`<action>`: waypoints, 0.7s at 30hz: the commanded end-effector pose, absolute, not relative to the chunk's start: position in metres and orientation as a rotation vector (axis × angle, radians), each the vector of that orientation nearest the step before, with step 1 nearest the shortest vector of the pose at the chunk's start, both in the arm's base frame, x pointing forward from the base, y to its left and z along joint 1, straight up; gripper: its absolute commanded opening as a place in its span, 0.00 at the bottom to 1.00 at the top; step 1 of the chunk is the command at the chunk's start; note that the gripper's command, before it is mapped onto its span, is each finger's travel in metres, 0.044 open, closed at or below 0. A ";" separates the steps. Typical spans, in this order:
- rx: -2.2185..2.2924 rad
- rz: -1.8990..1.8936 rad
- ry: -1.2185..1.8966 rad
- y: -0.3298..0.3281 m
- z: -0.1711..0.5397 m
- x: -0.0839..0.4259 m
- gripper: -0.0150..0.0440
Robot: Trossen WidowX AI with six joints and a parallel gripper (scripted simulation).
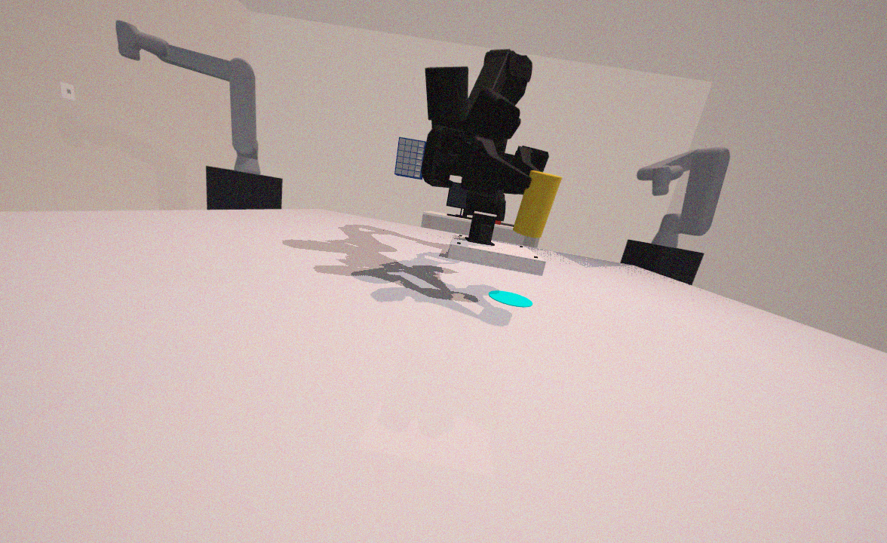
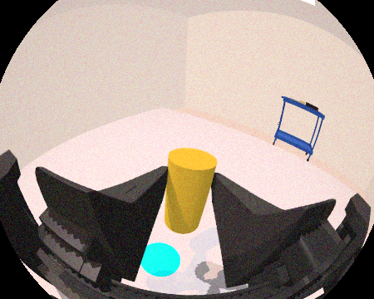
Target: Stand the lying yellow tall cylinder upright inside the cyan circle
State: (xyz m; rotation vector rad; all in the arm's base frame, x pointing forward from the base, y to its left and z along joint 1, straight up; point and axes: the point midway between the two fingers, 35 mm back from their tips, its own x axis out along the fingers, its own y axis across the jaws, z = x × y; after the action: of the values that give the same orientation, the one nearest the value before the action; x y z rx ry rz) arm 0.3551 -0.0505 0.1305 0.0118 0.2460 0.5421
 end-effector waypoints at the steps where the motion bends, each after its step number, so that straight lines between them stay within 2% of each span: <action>1: 0.005 0.555 0.216 -0.049 0.135 0.350 0.43; 21: -0.018 0.597 0.128 -0.044 0.139 0.328 0.43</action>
State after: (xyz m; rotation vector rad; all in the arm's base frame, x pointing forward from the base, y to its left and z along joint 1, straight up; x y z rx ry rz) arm 0.3325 -0.0457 0.1355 -0.0099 0.1502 0.5849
